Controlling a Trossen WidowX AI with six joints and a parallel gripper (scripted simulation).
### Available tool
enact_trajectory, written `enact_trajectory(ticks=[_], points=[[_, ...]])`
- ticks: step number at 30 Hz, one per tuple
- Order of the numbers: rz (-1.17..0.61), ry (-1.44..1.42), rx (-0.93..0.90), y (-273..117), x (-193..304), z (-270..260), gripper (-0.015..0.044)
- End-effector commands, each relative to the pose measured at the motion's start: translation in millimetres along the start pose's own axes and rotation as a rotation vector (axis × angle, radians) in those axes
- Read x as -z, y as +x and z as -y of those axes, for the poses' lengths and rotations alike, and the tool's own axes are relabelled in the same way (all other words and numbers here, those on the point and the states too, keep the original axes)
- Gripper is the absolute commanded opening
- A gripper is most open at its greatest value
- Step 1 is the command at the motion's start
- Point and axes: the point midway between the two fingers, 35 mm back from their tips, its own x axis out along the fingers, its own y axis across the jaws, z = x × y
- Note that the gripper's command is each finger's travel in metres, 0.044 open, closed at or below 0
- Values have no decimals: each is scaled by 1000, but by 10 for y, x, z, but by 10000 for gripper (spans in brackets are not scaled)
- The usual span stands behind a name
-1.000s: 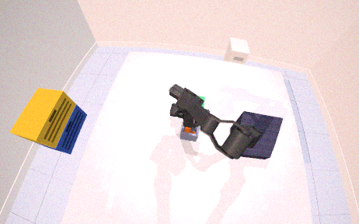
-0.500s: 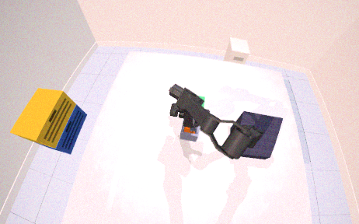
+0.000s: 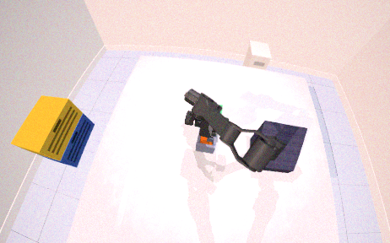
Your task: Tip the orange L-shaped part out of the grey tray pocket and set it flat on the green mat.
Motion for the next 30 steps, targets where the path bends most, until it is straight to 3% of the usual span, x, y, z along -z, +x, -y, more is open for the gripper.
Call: enact_trajectory(ticks=[1, 30], points=[[-1, -4, 0, -65, -5, 8, 0], [0, -1, -1, -528, -4, 5, 0]])
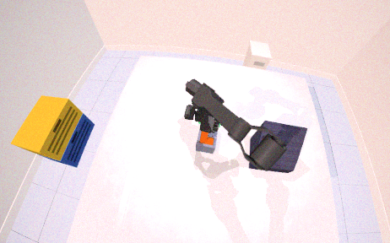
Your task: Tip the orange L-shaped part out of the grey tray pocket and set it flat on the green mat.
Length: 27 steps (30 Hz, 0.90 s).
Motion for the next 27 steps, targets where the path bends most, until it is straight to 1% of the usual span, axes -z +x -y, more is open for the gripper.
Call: enact_trajectory(ticks=[1, 14, 22, 27], points=[[-4, -6, 0, -64, 0, 8, 0], [-4, -5, -1, -269, 0, 7, 0], [-4, -5, -1, -299, 0, 6, 0], [-5, -5, -1, -289, 118, -1, 0]])
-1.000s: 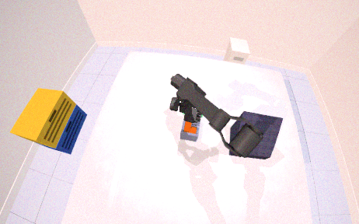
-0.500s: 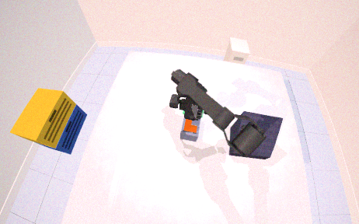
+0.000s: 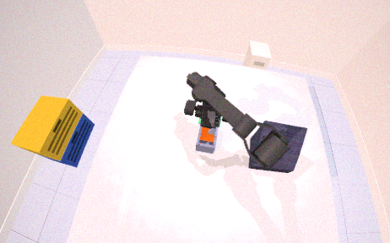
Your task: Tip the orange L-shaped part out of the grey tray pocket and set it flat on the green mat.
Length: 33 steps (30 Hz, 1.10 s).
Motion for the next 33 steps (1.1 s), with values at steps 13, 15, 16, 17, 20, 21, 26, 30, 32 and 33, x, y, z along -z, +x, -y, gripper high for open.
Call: enact_trajectory(ticks=[13, 15, 16, 17, 20, 21, 26, 30, 32, 33], points=[[-8, -1, -5, 16, 693, -66, 0], [-8, -1, -5, 15, 787, -75, 0], [-9, -1, -5, 14, 834, -80, 0], [-9, -1, -5, 13, 881, -84, 0], [-10, -1, -5, 10, 1023, -95, 0], [-10, -1, -5, 9, 1071, -99, 0], [-12, -1, -5, 4, 1312, -119, 0], [-13, -1, -5, -1, 1504, -139, 0], [-13, -1, -5, -3, 1596, -151, 0], [-13, -1, -5, -3, 1621, -155, 0]])
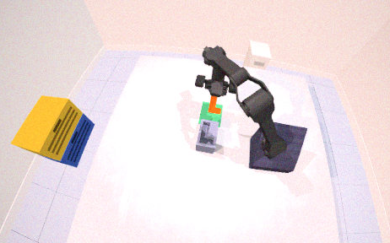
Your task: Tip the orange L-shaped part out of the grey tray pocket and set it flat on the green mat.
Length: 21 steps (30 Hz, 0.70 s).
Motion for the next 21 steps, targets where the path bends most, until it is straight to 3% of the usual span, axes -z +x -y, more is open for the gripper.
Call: enact_trajectory(ticks=[1, 21], points=[[-3, -3, -7, 3, 118, -21, 0], [-2, -3, -7, 264, 118, -20, 0]])
